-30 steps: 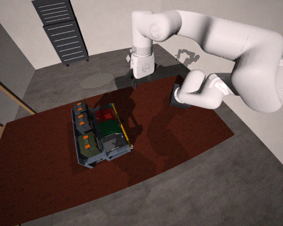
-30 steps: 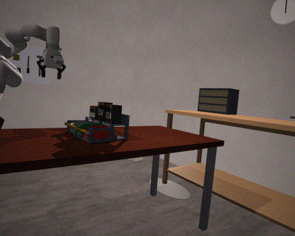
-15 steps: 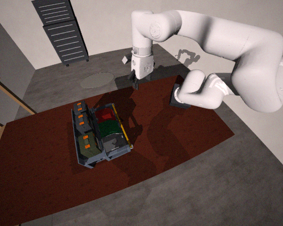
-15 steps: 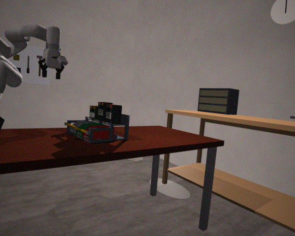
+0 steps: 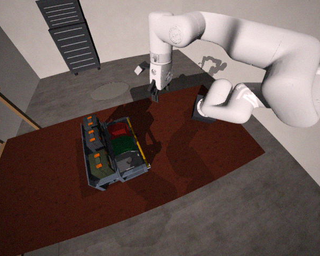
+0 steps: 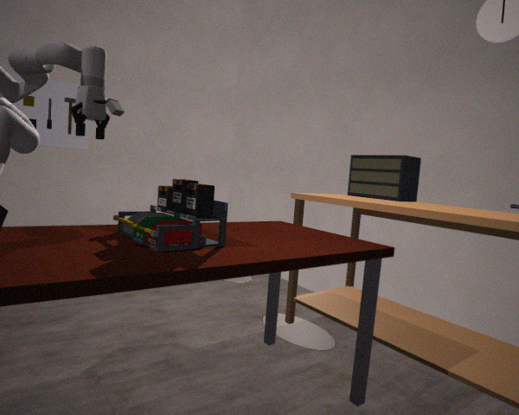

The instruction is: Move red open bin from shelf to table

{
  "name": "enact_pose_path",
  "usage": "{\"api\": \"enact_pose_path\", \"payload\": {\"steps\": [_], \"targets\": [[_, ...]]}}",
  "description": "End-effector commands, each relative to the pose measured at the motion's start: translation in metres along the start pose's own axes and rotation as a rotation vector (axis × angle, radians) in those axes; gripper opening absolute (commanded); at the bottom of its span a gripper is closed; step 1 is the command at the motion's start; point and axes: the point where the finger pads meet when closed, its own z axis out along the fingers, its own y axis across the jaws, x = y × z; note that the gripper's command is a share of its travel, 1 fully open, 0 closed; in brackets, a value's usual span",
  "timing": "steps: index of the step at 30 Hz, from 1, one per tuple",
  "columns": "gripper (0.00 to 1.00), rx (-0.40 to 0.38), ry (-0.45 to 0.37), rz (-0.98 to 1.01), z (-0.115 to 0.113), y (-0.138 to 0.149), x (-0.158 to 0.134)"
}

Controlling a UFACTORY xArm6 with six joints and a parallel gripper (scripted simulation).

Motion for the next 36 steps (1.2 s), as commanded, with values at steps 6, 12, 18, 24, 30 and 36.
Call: {"api": "enact_pose_path", "payload": {"steps": [6, 12, 18, 24, 30, 36], "targets": [[1.0, 0.007, 0.001, -0.103, -0.0009, -0.0003, 0.0005], [1.0, 0.006, 0.002, -0.255, -0.0009, -0.0003, 0.0005], [1.0, 0.007, 0.002, -0.359, -0.0009, -0.0003, 0.0005], [1.0, 0.007, 0.002, -0.359, -0.0009, -0.0003, 0.0005], [1.0, 0.007, 0.003, -0.563, -0.0009, -0.0003, 0.0005], [1.0, 0.007, 0.003, -0.615, -0.0009, -0.0003, 0.0005]]}}
